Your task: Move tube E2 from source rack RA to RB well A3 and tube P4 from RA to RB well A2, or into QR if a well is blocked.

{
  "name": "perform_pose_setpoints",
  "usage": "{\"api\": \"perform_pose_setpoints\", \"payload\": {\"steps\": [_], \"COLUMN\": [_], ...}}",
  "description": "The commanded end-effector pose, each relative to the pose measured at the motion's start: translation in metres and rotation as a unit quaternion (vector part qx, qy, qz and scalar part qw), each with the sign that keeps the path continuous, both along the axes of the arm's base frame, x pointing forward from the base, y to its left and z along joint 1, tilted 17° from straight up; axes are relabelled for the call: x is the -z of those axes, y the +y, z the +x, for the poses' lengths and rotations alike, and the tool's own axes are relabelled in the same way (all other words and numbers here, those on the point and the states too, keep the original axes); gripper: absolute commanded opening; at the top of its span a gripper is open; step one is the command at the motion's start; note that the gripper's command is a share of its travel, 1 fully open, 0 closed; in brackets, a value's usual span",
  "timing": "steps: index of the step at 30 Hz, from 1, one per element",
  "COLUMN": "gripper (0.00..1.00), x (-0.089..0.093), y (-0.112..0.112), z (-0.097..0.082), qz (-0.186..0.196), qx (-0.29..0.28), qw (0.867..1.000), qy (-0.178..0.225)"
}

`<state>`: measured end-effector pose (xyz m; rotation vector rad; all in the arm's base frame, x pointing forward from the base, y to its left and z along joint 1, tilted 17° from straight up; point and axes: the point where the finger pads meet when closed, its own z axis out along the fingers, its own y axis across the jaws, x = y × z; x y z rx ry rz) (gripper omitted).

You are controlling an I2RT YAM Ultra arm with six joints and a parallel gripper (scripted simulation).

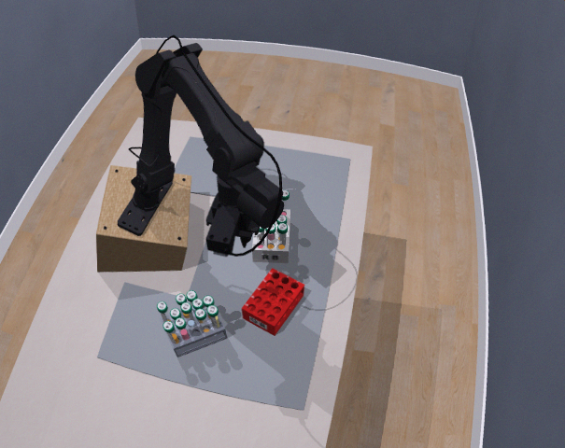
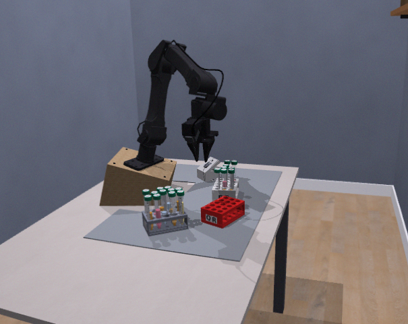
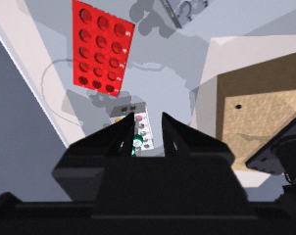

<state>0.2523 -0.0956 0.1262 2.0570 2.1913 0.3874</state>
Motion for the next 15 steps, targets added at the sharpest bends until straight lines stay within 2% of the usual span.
{"api": "perform_pose_setpoints", "payload": {"steps": [1, 2, 8, 10, 15], "gripper": [0.30, 0.30, 0.30, 0.30, 0.30], "x": [-0.014, -0.008, -0.003, -0.003, 0.001], "y": [-0.011, -0.016, -0.052, -0.052, -0.078], "z": [0.003, 0.002, -0.007, -0.007, -0.014], "qz": [0.006, 0.012, 0.009, 0.009, 0.009], "qx": [0.056, 0.056, 0.049, 0.049, 0.049], "qw": [0.998, 0.998, 0.999, 0.999, 0.999], "qy": [-0.013, -0.004, -0.007, -0.007, -0.007]}}
